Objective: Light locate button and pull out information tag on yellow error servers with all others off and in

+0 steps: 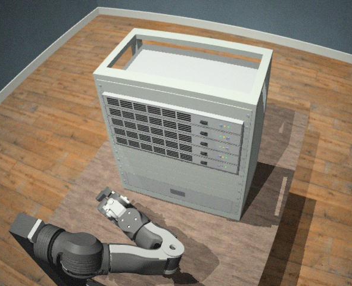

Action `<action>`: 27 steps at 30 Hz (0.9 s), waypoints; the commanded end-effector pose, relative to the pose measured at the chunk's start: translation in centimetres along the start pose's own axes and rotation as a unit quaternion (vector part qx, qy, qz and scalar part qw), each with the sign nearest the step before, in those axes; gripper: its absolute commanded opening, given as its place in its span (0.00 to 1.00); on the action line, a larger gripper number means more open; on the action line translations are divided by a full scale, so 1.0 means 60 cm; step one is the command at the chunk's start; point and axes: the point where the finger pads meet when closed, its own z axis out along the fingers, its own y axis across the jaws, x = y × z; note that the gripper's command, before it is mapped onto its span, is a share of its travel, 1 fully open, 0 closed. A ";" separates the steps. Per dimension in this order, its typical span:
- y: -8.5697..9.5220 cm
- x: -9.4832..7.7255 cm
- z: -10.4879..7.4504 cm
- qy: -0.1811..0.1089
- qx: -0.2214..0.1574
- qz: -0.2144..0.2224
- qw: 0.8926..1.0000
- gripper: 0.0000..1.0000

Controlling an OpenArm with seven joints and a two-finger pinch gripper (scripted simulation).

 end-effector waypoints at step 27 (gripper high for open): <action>-0.076 -0.133 -0.128 -0.194 -0.186 0.205 0.941 1.00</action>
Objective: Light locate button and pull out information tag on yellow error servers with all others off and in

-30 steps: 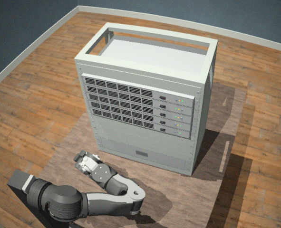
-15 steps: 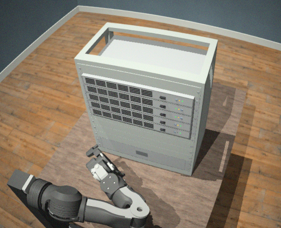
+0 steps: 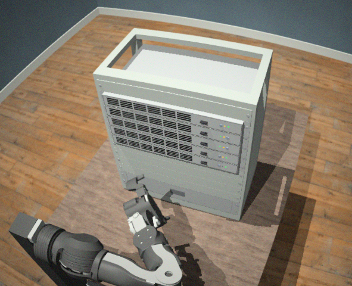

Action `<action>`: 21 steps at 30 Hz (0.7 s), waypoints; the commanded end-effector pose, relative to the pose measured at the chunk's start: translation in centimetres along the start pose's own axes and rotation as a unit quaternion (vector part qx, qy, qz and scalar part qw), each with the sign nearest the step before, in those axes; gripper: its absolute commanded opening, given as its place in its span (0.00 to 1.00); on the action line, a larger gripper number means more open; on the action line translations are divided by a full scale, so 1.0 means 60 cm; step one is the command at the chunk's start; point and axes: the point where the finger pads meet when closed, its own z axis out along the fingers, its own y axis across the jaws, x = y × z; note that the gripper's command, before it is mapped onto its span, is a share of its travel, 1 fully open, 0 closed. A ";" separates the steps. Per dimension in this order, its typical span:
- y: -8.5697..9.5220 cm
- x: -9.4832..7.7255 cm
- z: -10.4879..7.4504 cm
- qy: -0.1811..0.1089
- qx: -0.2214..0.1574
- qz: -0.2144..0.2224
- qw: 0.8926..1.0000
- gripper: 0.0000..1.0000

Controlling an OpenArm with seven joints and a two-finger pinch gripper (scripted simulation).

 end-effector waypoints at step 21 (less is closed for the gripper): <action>0.026 -0.196 -0.081 -0.203 -0.199 0.224 0.932 1.00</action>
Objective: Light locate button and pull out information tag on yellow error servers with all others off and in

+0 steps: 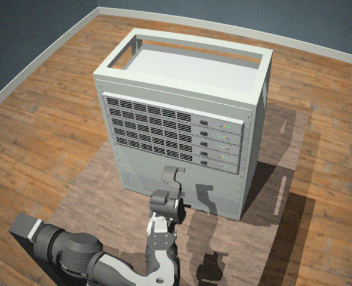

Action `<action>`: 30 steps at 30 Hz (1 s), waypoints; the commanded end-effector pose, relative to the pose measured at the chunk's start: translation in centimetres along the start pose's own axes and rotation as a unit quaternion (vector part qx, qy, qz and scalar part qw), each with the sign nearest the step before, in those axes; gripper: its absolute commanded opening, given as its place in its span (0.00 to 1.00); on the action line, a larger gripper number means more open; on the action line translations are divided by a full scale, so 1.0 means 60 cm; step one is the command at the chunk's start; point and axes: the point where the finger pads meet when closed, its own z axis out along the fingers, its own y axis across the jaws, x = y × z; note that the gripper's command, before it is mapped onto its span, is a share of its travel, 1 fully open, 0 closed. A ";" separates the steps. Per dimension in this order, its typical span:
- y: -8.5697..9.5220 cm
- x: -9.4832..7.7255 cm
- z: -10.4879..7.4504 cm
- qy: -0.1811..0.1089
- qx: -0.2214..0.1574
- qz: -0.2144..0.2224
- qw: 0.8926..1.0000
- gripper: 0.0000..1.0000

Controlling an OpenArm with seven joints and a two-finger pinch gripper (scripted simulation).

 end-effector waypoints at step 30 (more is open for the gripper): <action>0.023 -0.035 0.004 -0.042 -0.039 0.050 0.997 1.00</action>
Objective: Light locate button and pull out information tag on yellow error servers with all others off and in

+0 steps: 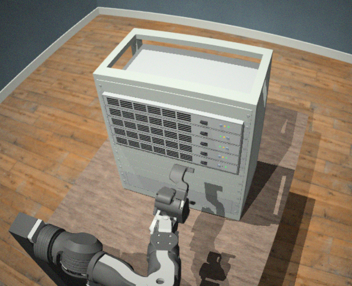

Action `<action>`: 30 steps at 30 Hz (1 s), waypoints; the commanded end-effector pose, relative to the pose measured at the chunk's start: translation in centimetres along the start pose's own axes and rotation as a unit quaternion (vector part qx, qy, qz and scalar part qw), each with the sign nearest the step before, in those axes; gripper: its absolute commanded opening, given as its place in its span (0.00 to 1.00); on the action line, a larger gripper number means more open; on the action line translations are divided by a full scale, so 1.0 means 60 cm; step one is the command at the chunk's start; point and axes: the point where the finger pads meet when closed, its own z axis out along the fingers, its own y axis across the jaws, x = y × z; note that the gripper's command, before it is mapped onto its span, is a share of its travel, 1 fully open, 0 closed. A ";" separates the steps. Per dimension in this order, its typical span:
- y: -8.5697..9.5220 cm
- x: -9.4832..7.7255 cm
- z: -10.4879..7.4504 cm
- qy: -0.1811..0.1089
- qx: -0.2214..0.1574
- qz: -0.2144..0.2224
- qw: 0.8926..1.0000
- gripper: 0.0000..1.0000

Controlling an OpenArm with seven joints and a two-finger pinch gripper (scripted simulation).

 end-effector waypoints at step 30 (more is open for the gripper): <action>-0.022 -0.019 0.037 0.003 0.000 0.003 1.000 1.00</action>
